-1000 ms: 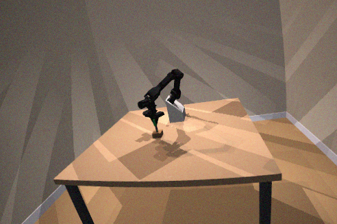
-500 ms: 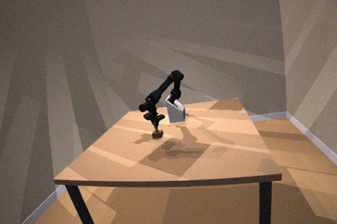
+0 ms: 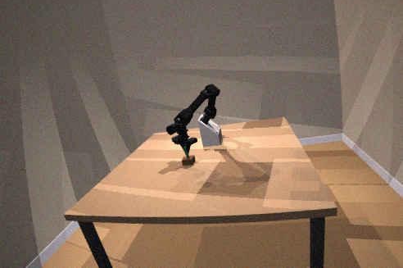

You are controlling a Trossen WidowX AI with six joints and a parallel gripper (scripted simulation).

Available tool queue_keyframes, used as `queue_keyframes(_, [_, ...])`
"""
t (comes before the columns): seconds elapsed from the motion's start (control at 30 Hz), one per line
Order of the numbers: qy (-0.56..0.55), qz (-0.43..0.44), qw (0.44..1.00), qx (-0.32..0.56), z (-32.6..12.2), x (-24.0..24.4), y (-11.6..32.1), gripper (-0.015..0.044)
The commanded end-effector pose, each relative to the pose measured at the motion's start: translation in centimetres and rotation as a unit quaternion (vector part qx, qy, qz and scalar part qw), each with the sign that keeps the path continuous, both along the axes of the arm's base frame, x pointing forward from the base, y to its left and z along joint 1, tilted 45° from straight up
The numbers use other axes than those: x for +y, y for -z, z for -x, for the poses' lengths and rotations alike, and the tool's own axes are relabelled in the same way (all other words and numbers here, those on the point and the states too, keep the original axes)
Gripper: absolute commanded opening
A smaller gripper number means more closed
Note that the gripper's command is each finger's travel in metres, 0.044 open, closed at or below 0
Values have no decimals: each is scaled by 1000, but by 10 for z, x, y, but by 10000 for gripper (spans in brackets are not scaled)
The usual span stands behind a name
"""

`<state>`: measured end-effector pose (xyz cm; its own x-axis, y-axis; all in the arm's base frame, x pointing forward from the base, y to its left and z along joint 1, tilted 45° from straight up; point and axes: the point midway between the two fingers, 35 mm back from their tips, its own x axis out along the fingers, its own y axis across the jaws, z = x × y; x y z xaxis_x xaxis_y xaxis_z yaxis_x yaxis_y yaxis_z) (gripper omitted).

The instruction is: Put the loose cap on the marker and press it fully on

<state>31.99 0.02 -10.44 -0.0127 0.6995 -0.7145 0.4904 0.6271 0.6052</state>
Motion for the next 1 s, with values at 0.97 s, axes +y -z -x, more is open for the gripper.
queue_keyframes(0.97, [-182, -3, 967, -180, 0, -48, -46, 230])
